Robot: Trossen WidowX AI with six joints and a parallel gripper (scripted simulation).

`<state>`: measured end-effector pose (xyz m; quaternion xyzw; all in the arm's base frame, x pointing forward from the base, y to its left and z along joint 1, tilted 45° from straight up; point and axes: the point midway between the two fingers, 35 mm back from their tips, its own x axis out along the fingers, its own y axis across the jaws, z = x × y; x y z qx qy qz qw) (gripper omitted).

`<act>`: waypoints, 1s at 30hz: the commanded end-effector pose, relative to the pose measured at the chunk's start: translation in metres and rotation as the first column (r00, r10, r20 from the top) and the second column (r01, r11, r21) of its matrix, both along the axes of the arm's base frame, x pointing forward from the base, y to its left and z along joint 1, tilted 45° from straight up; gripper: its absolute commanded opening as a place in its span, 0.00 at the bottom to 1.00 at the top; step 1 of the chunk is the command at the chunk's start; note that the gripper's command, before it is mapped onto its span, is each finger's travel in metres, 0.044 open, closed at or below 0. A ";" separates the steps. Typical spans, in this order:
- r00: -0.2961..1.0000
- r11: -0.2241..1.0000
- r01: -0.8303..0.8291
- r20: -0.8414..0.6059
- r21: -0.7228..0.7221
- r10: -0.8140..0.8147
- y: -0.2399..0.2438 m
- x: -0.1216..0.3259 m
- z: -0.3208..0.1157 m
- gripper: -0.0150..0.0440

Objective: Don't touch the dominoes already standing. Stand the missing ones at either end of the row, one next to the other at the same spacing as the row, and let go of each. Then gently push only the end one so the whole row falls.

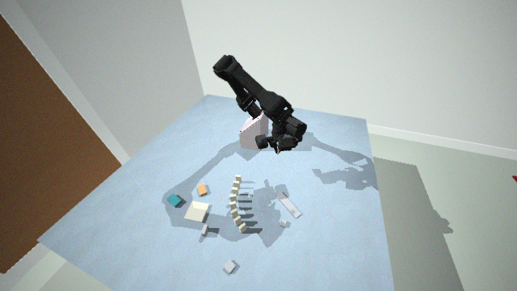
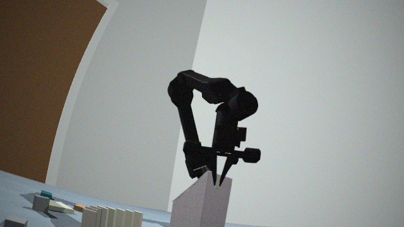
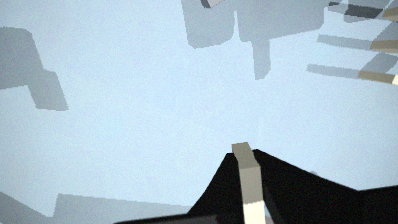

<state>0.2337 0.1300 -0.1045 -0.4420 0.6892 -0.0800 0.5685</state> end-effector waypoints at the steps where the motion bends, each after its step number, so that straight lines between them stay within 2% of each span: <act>1: 0.816 0.905 -0.417 -0.405 0.083 0.413 0.023 -0.018 -0.020 0.30; 3: 0.773 0.883 -0.458 -0.445 0.101 0.452 0.024 -0.020 -0.022 0.30; 14: 0.774 0.885 -0.451 -0.444 0.115 0.452 0.023 -0.021 -0.025 0.30; 30: 0.780 0.828 -0.330 -0.364 0.453 0.510 0.000 -0.029 -0.078 0.30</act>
